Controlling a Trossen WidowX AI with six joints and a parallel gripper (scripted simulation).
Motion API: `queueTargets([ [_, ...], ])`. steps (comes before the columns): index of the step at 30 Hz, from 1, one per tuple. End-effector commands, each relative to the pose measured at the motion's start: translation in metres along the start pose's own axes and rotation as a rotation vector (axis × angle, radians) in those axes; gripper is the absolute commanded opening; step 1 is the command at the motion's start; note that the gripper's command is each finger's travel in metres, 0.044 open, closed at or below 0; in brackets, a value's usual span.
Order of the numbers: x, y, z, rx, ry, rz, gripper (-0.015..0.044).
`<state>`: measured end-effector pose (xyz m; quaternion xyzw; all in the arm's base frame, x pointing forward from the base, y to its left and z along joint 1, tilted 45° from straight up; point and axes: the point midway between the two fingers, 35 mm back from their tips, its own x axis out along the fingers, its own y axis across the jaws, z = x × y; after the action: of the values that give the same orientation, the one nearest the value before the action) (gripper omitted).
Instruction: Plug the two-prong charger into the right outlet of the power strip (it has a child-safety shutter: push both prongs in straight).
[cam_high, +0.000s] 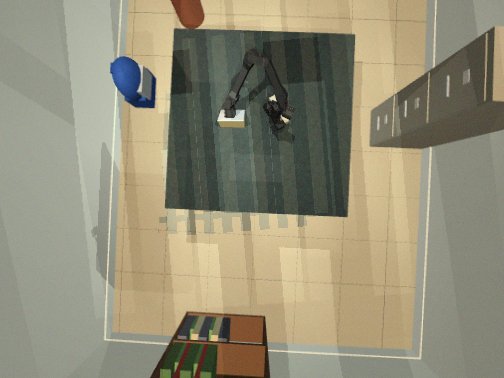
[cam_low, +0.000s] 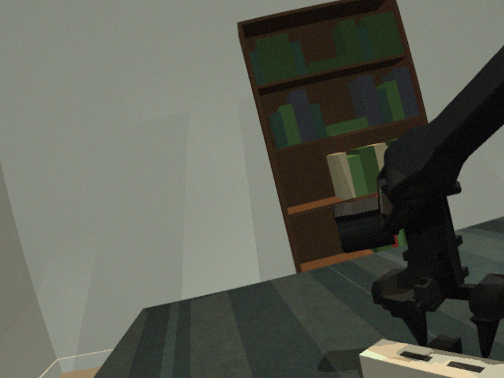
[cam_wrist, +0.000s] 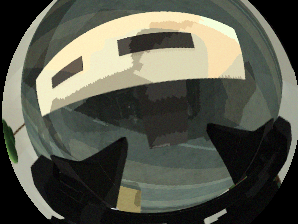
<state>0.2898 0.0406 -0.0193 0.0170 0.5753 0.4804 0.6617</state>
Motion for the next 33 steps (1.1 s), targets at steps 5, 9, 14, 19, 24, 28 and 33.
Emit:
queueTargets([
  [5,0.002,0.001,-0.018,0.003,0.009,0.003,0.0440],
  [9,0.003,0.001,-0.025,0.003,0.009,0.003,0.0440],
  [14,0.004,0.001,-0.033,0.003,0.009,0.004,0.0440],
  [19,0.004,0.002,-0.039,0.003,0.009,0.004,0.0440],
  [24,-0.003,0.001,-0.032,0.006,-0.051,0.010,0.0440],
  [28,-0.043,0.002,-0.024,0.011,-0.387,0.025,0.0440],
  [33,-0.073,0.001,-0.022,0.004,-0.601,0.002,0.0440],
])
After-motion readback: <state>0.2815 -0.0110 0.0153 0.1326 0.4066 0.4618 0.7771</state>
